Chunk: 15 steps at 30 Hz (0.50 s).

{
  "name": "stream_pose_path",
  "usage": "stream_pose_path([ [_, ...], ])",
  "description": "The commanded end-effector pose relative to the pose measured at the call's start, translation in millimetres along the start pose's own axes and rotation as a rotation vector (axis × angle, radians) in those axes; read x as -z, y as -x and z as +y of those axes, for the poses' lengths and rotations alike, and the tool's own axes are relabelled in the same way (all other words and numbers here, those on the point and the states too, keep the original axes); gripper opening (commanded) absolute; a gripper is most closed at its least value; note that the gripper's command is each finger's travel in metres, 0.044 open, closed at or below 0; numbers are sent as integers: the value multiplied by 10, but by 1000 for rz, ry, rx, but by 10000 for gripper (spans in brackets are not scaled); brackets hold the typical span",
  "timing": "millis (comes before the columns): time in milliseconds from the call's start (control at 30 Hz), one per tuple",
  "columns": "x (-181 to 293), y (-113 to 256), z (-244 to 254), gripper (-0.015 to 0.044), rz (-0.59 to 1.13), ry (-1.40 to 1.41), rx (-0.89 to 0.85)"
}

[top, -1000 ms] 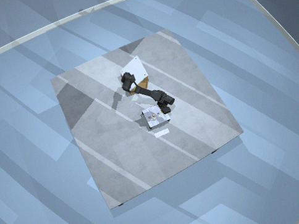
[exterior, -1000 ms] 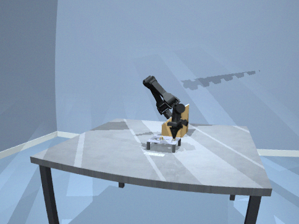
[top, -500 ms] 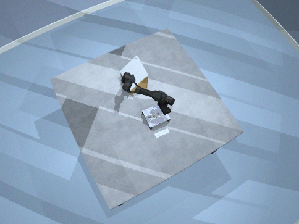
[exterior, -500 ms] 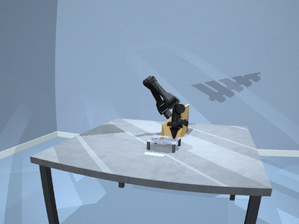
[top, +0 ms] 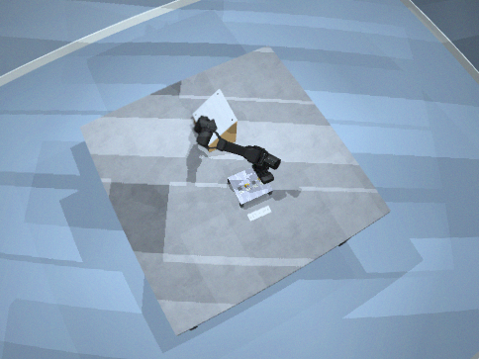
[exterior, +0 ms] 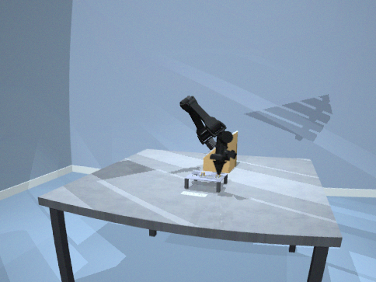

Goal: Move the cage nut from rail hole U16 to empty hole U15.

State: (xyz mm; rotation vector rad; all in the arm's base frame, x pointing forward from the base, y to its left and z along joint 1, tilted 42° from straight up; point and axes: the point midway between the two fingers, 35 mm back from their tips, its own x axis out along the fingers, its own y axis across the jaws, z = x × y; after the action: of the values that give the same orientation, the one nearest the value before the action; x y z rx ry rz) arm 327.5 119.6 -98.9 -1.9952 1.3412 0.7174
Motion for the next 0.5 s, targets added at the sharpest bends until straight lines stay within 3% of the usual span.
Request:
stream_pose_path([
  [0,-8,-2,-4,27,-4,-4,-8],
  [467,-9,-5,-12,27,-4,-4,-27],
])
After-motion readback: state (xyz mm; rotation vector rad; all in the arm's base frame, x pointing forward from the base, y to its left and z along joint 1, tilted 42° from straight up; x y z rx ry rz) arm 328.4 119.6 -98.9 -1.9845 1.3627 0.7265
